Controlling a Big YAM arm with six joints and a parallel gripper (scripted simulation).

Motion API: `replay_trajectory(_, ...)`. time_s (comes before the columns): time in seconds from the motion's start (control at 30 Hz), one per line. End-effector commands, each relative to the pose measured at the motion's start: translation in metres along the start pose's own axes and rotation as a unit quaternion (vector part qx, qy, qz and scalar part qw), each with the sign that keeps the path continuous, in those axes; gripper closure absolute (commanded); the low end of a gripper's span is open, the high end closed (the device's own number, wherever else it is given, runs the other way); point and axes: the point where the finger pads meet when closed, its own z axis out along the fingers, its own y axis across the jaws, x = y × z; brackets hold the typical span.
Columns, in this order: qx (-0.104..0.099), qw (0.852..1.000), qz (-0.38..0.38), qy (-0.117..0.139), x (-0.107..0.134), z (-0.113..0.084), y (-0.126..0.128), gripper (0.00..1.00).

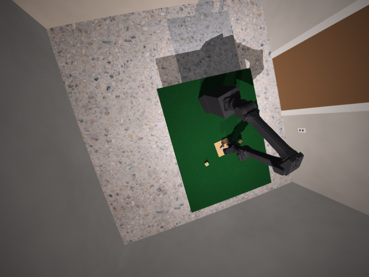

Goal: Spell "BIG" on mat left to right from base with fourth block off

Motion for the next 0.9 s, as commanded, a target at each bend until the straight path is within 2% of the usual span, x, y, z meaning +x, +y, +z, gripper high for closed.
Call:
replay_trajectory(0.0, 0.000, 1.000, 0.001, -0.003, -0.0047, 0.0067, -0.0002, 0.73)
replay_trajectory(0.57, 0.000, 1.000, 0.001, -0.003, -0.0047, 0.0068, 0.0000, 0.73)
replay_trajectory(0.7, 0.000, 1.000, 0.001, -0.003, -0.0047, 0.0068, 0.0000, 0.66)
replay_trajectory(0.83, 0.000, 1.000, 0.001, -0.003, -0.0047, 0.0068, 0.0000, 0.66)
replay_trajectory(0.87, 0.000, 1.000, 0.001, -0.003, -0.0047, 0.0068, 0.0000, 0.62)
